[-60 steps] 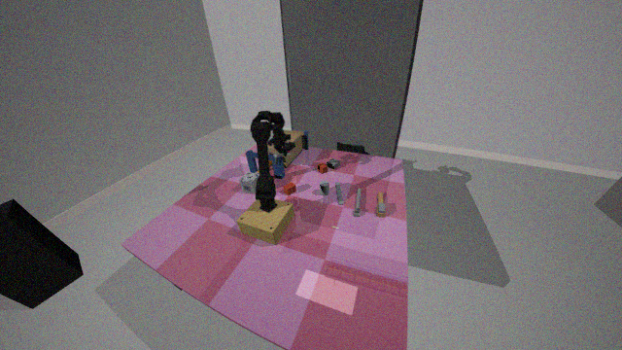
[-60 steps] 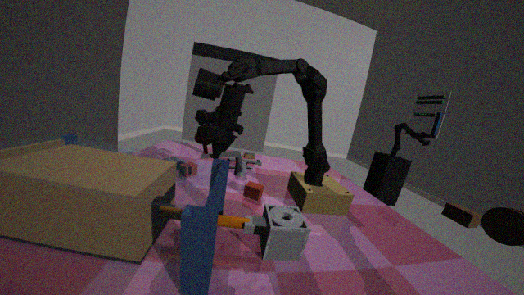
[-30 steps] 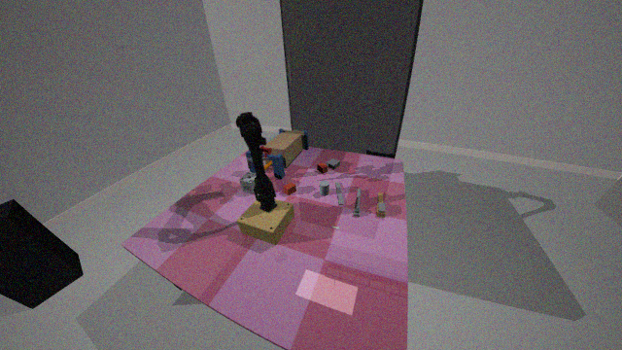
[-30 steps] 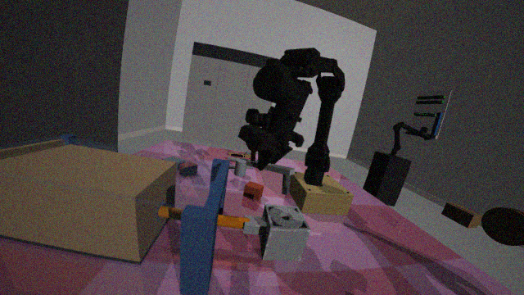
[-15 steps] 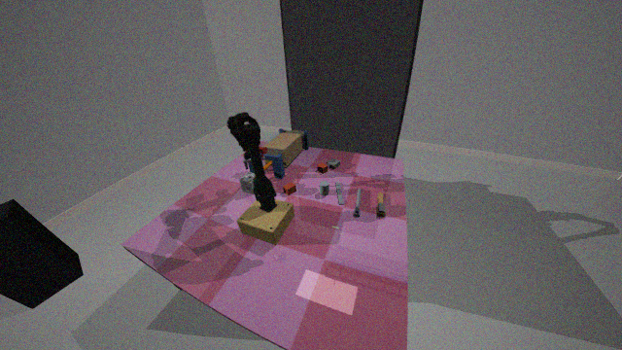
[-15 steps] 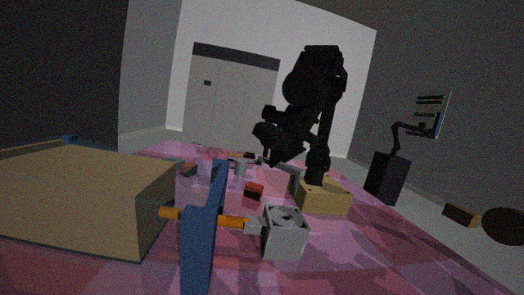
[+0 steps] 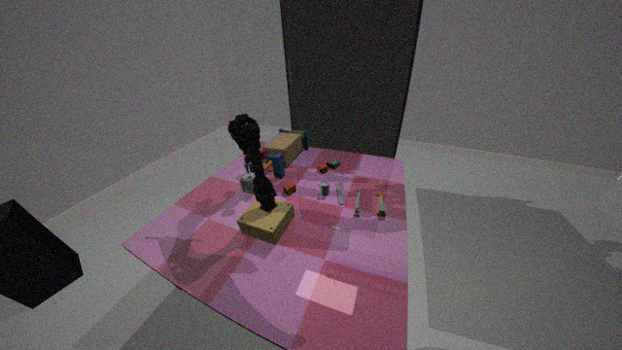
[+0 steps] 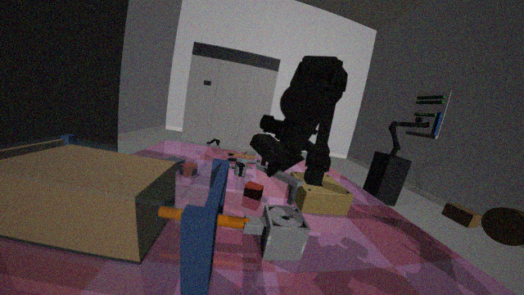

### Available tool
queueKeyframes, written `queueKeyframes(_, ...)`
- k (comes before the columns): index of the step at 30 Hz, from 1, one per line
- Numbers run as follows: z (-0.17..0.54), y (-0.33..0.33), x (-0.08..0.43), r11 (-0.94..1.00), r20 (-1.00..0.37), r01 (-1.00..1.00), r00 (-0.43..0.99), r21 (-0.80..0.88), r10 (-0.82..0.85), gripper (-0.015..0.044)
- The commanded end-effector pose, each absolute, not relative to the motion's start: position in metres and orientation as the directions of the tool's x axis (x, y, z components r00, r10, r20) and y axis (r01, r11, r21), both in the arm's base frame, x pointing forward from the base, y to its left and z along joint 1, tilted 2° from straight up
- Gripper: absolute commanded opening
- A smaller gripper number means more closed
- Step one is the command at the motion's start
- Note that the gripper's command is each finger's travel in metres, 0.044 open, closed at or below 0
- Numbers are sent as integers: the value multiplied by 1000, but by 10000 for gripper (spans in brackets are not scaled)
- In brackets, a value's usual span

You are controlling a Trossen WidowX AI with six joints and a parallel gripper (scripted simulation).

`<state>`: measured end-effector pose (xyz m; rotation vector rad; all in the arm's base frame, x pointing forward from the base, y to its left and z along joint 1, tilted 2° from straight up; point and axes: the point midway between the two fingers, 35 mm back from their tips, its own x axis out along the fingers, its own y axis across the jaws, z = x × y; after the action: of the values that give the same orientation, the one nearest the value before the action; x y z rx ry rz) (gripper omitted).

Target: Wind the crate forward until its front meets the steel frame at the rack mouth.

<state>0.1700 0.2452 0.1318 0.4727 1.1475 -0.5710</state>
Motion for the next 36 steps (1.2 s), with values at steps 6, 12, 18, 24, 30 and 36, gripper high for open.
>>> queueKeyframes(6,118,245,171,763,-933,644,308,61,-186,0)
queueKeyframes(12,108,245,171,763,-932,644,310,60,-189,0)
queueKeyframes(18,98,244,171,763,-931,644,312,58,-192,0)
queueKeyframes(24,95,244,171,762,-930,645,312,58,-194,0)
queueKeyframes(30,103,244,171,762,-930,645,313,58,-194,0)
queueKeyframes(36,109,247,172,762,-929,645,313,58,-194,0)
